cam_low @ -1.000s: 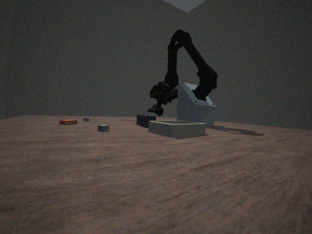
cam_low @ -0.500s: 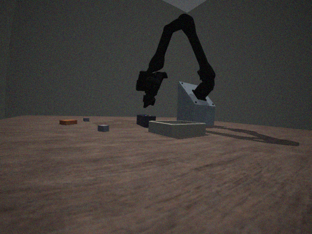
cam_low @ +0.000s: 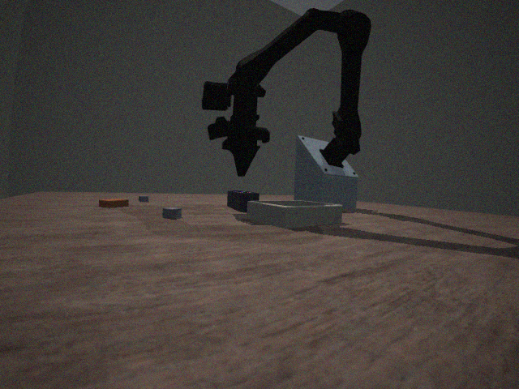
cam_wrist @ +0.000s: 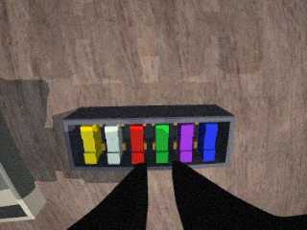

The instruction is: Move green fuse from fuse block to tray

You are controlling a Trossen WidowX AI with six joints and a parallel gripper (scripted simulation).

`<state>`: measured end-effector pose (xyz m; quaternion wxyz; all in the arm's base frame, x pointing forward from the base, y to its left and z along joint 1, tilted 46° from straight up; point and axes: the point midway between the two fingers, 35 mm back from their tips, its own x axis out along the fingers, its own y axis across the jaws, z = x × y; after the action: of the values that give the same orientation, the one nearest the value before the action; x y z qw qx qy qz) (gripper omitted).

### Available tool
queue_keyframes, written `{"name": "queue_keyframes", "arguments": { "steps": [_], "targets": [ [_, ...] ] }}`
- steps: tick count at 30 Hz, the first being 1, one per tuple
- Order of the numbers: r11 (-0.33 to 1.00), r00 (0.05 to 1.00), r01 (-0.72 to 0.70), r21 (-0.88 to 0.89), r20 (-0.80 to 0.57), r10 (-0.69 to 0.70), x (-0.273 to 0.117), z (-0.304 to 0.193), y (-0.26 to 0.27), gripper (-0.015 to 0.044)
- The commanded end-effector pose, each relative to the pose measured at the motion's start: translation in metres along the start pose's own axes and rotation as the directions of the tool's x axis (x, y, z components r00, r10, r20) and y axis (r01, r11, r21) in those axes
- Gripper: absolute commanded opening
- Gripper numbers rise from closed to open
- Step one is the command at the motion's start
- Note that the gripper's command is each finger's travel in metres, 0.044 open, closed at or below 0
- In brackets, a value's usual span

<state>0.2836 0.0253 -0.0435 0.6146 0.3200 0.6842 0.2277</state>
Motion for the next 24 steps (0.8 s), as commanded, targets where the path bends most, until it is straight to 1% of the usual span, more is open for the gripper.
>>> {"name": "queue_keyframes", "arguments": {
  "steps": [1, 24],
  "targets": [
    [1.0, 1.0, 0.011, 0.015, -0.012, -0.011, 0.001, -0.002, -0.002, 0.0064],
    [1.0, 1.0, 0.011, 0.015, -0.012, -0.01, 0.022, -0.002, -0.003, 0.0064]
  ]
}}
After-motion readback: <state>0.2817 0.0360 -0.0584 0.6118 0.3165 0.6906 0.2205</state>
